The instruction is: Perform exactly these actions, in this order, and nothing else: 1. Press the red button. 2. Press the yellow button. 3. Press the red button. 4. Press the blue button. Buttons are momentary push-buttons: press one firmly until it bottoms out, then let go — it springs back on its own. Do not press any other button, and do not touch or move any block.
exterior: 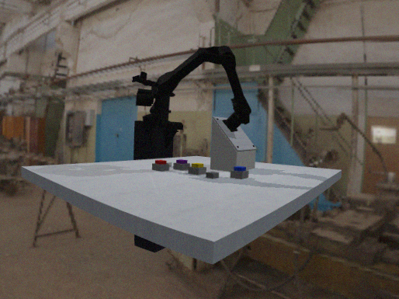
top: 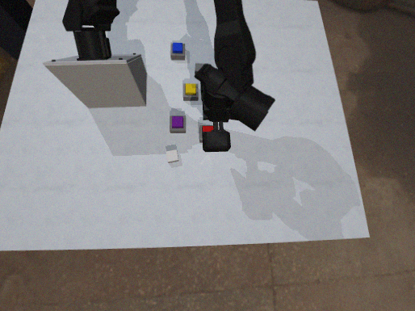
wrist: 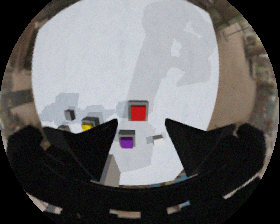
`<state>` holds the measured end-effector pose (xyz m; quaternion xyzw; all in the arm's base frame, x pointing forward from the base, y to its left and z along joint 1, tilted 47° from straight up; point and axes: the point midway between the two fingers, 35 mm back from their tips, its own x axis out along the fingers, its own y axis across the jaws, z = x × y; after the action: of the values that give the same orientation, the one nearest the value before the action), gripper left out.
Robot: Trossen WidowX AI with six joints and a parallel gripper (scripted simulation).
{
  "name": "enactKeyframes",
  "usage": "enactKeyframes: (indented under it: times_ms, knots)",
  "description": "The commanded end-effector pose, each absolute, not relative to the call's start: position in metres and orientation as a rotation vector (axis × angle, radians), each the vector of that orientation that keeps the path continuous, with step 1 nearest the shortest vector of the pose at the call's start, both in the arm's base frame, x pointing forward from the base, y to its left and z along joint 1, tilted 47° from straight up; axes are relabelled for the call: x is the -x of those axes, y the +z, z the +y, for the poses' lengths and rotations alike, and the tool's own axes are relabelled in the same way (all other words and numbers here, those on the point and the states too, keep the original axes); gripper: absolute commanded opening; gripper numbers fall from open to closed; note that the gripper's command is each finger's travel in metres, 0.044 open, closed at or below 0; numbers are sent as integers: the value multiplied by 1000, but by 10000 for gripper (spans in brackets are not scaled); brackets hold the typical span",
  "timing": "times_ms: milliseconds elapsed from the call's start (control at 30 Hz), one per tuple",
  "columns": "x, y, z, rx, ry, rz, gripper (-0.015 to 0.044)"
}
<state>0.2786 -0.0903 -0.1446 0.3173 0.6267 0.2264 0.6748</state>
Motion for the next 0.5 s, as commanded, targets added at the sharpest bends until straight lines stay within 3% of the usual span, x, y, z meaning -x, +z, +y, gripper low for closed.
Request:
enactKeyframes:
  times_ms: [0,233,467]
  knots:
    - [-275,-160,-70,-733,520,1423,190]
    - [-275,-160,-70,-733,520,1423,20]
    - [-275,-160,-70,-733,520,1423,20]
